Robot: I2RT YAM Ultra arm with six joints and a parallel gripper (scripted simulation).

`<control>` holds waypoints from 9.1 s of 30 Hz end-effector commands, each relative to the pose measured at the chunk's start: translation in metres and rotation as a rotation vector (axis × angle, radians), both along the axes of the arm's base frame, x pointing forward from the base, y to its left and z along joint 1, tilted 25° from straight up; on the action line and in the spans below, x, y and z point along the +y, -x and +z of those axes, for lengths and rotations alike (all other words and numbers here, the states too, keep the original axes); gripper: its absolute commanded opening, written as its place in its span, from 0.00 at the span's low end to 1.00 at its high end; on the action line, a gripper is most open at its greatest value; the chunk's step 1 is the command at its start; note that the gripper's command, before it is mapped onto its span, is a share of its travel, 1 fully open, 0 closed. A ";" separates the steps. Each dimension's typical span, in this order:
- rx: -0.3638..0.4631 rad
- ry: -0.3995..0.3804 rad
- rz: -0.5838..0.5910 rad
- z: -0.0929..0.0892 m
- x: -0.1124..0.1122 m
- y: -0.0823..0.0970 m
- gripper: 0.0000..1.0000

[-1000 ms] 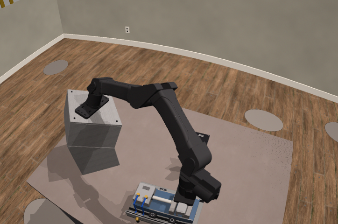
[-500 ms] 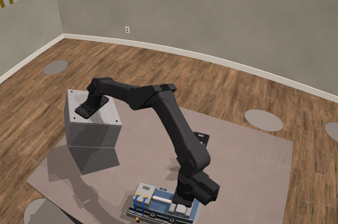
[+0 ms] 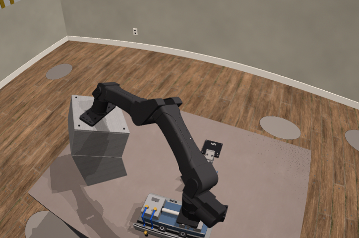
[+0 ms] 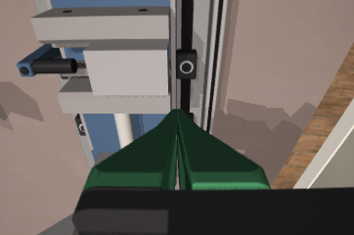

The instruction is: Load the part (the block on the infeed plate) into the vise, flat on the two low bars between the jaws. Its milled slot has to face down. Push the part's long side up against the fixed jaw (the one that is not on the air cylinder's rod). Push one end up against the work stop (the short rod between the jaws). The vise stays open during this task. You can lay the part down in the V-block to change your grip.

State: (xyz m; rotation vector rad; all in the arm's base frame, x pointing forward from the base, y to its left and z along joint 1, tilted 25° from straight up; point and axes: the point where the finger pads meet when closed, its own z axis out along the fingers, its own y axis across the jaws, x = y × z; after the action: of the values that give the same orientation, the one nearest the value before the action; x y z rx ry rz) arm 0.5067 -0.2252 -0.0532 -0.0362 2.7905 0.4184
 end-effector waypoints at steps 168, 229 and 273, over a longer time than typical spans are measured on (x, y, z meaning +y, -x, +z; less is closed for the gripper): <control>-0.013 0.006 -0.016 -0.037 0.002 -0.022 0.00; -0.014 0.007 -0.017 -0.037 -0.001 -0.022 0.00; -0.015 0.007 -0.017 -0.037 -0.003 -0.021 0.00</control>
State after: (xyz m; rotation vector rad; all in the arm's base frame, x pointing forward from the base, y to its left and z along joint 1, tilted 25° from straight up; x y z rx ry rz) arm 0.5272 -0.2158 -0.0970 -0.0314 2.7912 0.4215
